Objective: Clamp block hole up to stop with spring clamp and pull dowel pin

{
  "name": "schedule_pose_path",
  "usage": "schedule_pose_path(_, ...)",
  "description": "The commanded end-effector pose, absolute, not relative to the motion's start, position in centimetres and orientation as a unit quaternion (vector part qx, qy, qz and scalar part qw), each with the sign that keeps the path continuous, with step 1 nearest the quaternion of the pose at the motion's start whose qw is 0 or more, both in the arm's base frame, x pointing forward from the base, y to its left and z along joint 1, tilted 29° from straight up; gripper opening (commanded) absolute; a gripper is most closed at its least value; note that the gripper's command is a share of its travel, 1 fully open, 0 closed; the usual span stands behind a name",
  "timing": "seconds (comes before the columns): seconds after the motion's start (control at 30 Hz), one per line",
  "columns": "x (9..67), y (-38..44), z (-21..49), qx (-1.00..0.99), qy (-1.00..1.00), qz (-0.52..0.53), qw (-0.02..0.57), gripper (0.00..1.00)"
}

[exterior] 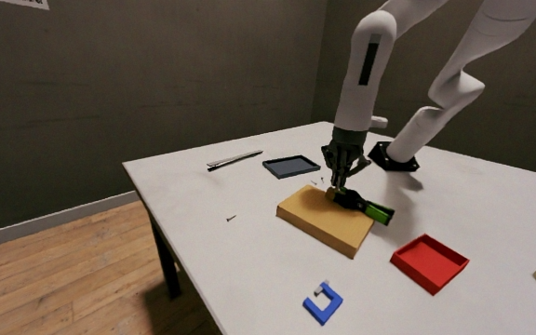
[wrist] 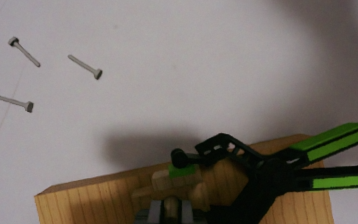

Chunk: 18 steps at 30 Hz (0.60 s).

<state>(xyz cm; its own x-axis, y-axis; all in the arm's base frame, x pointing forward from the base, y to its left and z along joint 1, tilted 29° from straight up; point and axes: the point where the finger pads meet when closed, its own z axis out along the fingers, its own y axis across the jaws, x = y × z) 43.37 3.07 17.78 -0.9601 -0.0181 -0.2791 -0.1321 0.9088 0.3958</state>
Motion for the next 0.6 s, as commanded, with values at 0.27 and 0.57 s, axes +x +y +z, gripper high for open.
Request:
schedule_pose_path(0.27, 43.68, 2.83, 18.07, -0.085, 0.964, 0.200, 0.151, 0.10)
schedule_pose_path(0.57, 43.68, 2.82, 18.08, -0.125, 0.960, 0.194, 0.159, 0.10)
